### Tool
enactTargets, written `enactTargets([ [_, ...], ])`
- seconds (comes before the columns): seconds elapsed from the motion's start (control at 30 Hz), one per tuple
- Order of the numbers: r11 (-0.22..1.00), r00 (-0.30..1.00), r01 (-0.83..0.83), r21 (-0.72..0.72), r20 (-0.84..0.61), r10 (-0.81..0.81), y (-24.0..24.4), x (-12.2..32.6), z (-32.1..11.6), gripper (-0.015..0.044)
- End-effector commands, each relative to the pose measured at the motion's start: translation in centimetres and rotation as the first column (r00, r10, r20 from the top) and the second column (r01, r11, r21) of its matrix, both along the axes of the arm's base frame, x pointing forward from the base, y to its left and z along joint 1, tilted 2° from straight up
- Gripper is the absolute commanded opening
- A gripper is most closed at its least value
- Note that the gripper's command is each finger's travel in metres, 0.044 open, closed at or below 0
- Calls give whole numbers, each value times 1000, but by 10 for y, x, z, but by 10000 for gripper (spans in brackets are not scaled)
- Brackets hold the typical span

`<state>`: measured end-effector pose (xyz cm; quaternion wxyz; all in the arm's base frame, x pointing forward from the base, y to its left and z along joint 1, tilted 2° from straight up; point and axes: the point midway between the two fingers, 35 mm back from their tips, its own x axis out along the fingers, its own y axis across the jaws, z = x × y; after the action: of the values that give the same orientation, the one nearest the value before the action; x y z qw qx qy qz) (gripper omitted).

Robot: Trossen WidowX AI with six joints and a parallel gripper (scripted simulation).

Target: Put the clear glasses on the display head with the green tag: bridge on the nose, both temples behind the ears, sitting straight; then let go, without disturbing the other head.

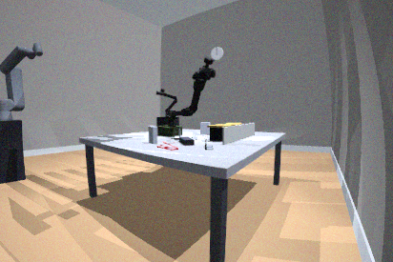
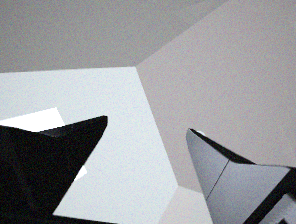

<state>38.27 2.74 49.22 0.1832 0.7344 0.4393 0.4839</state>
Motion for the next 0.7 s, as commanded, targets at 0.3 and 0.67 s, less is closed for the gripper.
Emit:
enactTargets([
  [0.3,1000,1000,14,0,23,-14,-4,-7,6,387],
  [0.67,962,899,274,-5,356,-254,-56,-128,78,99],
])
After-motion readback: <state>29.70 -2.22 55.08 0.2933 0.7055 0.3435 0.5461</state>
